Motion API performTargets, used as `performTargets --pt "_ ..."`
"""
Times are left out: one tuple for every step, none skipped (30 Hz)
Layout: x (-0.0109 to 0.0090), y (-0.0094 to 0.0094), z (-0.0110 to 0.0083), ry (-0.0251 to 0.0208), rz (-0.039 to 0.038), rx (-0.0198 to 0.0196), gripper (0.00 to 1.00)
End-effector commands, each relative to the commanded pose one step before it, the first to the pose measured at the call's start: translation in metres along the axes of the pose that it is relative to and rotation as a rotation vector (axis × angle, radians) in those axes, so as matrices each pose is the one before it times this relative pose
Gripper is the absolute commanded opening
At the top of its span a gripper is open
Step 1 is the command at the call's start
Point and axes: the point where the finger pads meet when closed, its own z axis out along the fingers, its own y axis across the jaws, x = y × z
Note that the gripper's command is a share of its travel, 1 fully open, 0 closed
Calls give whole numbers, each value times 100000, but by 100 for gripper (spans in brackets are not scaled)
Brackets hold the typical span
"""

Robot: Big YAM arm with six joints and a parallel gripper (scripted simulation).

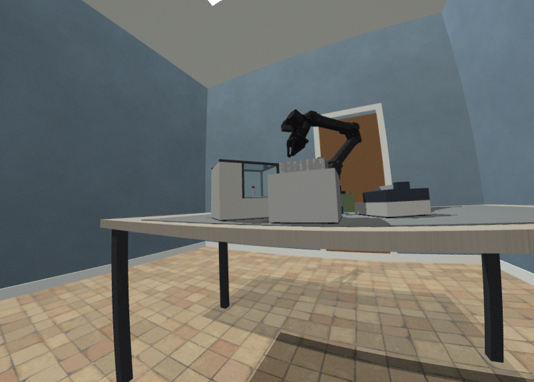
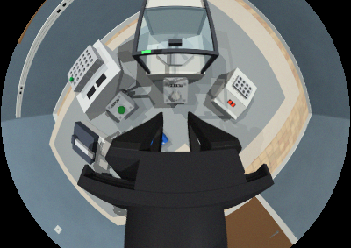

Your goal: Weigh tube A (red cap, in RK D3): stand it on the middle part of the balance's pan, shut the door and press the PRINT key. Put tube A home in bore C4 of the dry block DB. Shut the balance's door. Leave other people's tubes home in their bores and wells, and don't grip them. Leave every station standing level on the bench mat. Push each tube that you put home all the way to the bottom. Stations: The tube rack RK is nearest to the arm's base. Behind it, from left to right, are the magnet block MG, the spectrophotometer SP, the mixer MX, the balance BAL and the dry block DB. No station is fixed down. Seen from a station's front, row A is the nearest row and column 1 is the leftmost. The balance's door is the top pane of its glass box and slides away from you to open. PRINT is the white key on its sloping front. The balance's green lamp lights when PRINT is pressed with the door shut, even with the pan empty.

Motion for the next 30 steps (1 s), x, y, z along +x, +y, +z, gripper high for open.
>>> performTargets --pt "-2825 87 -2731 -6042 303 -498 30" --pt "-78 1 -115 80 -4 7 30" --pt "5 1 20 73 -4 6 30" --pt "1160 -23 1176 2284 -114 171 30" --pt "0 0 0 0 0 0 30" --pt "0 0 0 0 0 0 30" --pt "0 0 0 0 0 0 30" --pt "0 0 0 0 0 0 30" --pt "0 0 0 0 0 0 30" --pt "0 0 0 0 0 0 30" --pt "0 0 0 0 0 0 30" --pt "0 0 0 0 0 0 30" --pt "0 0 0 0 0 0 30" --pt "0 0 0 0 0 0 30" --pt "0 0 0 0 0 0 30" --pt "0 0 0 0 0 0 30" --pt "0 0 0 0 0 0 30" --pt "0 0 0 0 0 0 30" --pt "0 0 0 0 0 0 30" --pt "0 0 0 0 0 0 30" --pt "0 0 0 0 0 0 30" --pt "0 0 0 0 0 0 30" --pt "0 0 0 0 0 0 30" --pt "0 0 0 0 0 0 30" --pt "0 0 0 0 0 0 30" --pt "0 0 0 0 0 0 30" --pt "0 0 0 0 0 0 30" --pt "0 0 0 0 0 0 30" --pt "0 0 0 0 0 0 30" --pt "0 0 0 0 0 0 30"
